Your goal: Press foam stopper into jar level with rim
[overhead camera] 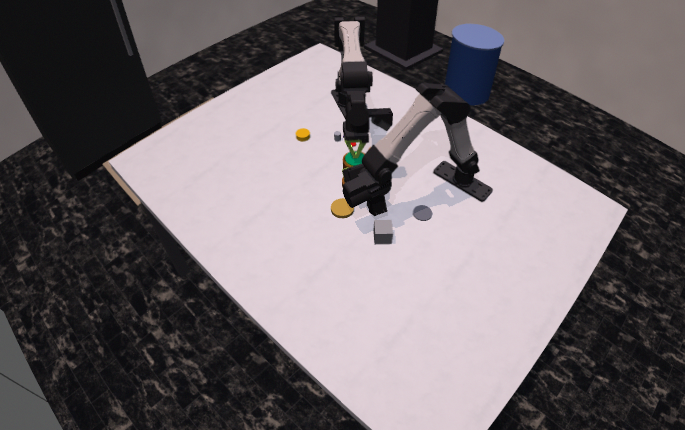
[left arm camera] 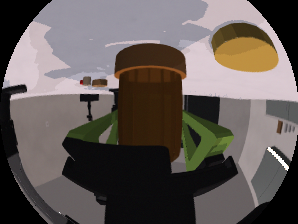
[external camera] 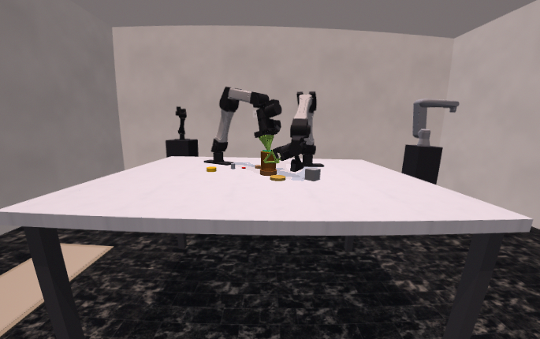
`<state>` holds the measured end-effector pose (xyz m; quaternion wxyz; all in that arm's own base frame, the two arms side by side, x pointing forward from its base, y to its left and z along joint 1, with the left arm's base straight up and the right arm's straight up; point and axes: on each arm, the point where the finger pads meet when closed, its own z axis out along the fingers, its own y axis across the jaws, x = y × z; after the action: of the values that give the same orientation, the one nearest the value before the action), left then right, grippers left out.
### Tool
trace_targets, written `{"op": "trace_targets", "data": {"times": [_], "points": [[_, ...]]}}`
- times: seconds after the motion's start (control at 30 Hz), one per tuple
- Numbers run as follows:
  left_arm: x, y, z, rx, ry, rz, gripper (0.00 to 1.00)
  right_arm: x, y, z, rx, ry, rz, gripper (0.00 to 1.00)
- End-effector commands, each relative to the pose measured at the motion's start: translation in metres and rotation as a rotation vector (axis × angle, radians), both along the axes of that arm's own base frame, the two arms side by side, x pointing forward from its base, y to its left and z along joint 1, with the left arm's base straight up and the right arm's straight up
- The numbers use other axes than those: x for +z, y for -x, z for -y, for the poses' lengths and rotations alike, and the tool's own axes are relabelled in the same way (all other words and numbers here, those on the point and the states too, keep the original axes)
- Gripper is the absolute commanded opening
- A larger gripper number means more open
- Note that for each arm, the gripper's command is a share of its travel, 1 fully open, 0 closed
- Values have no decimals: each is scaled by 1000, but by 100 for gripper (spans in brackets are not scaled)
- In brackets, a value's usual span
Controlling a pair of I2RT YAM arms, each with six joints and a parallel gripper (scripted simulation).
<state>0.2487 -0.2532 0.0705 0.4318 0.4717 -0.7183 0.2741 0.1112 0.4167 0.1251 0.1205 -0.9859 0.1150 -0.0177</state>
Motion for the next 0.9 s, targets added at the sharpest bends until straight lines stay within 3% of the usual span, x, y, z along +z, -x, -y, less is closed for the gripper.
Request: {"op": "trace_targets", "data": {"times": [0.0,0.87], "points": [[-6,-1,5,-29,10,43,64,-6,1,5,2,15,-4,0],[-6,-1,5,-29,10,43,64,-19,0,9,0,31,-12,0]]}}
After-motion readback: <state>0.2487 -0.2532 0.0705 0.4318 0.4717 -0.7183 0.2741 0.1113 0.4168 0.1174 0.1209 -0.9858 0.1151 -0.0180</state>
